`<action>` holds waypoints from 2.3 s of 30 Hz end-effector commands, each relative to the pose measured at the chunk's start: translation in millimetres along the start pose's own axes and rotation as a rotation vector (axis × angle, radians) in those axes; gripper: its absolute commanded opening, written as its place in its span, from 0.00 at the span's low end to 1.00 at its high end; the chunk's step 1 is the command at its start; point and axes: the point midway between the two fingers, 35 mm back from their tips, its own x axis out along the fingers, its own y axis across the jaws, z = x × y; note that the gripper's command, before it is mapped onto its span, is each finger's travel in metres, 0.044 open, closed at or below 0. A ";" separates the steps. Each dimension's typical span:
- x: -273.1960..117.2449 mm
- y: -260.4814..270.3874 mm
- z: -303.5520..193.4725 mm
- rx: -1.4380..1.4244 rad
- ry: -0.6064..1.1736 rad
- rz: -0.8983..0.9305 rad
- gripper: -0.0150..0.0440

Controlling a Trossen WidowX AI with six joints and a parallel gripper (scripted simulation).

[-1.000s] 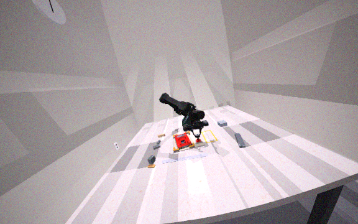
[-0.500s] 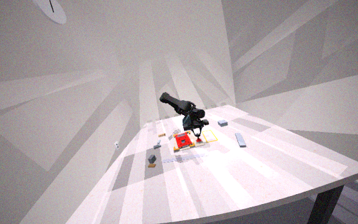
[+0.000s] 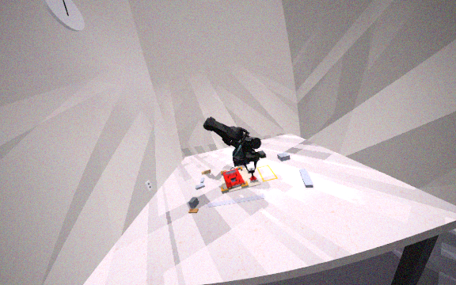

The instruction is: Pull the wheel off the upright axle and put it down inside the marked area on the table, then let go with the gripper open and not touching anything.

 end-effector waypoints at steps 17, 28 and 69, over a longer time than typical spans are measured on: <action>-14.1 0.3 -0.1 0.004 0.001 0.003 0.25; -34.4 20.7 -9.7 -0.003 -0.002 0.005 0.25; 58.5 96.4 -58.9 0.003 0.001 0.005 0.25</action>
